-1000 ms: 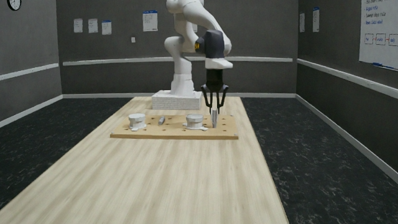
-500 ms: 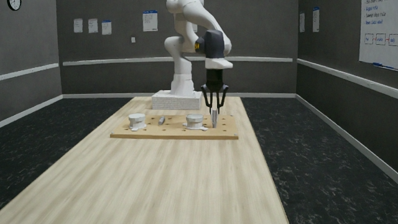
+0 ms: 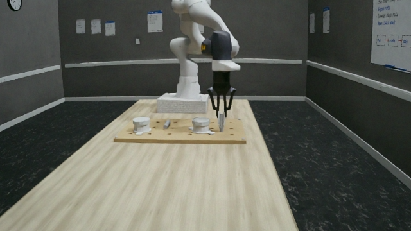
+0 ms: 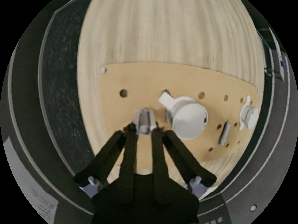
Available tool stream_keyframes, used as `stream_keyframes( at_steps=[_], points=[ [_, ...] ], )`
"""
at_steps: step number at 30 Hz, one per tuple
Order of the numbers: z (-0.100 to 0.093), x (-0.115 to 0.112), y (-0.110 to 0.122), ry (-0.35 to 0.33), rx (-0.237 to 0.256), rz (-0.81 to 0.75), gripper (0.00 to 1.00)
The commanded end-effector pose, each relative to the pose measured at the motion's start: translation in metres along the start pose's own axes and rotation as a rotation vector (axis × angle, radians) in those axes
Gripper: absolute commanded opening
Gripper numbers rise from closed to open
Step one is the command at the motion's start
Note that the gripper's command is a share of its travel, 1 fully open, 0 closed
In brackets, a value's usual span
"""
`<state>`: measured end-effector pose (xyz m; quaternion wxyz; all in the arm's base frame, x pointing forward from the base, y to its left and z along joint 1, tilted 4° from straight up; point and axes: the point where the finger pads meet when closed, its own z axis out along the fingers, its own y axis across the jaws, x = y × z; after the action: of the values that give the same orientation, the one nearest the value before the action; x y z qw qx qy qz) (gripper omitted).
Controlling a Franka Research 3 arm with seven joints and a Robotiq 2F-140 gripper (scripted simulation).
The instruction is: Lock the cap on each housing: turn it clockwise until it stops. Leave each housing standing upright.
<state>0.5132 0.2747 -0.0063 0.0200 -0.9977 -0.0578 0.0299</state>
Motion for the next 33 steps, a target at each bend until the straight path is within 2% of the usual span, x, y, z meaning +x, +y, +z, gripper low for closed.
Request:
stream_keyframes(
  at_steps=[1,16,33],
  points=[
    [0.000,-0.001,-0.001,0.000,0.000,0.003,0.10],
    [-0.011,-0.001,-0.001,0.000,0.000,0.003,0.10],
    [-0.037,-0.001,-0.001,0.000,0.000,0.003,0.10]
  ],
)
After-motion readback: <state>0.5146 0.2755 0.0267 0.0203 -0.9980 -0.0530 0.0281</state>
